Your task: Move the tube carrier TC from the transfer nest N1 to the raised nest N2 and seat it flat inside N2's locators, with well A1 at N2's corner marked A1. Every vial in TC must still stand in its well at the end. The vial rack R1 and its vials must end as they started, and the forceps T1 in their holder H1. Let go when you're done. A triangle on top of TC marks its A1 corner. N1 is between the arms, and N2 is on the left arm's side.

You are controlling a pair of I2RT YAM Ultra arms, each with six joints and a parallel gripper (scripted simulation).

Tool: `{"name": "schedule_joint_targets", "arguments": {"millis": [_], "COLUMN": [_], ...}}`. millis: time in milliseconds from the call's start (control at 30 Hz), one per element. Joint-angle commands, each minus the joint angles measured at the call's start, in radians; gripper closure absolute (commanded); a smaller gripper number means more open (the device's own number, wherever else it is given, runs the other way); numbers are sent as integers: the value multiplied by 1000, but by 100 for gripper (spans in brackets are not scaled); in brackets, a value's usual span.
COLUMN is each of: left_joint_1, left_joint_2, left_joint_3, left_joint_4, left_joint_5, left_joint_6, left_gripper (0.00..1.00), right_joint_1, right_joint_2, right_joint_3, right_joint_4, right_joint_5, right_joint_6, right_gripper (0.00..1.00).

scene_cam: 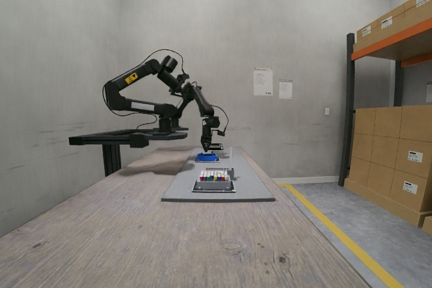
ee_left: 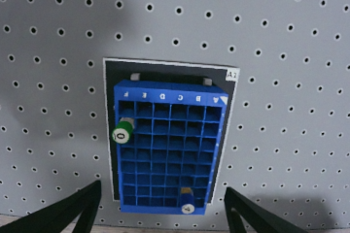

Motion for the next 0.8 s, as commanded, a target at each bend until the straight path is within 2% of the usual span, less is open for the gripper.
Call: {"name": "schedule_joint_targets", "arguments": {"millis": [0,767], "left_joint_1": [12,17], "left_joint_2": [4,91], "left_joint_3": [33,63], "left_joint_4": [6,73], "left_joint_5": [-15,-15], "left_joint_6": [-7,0], "left_gripper": [0,0], "right_joint_1": [-10,-11], "right_joint_2": [-2,-2], "right_joint_3": [28,28], "right_joint_4": [6,6], "right_joint_5": [-9,-9], "right_joint_6": [-11,-11], "right_gripper": [0,0]}}
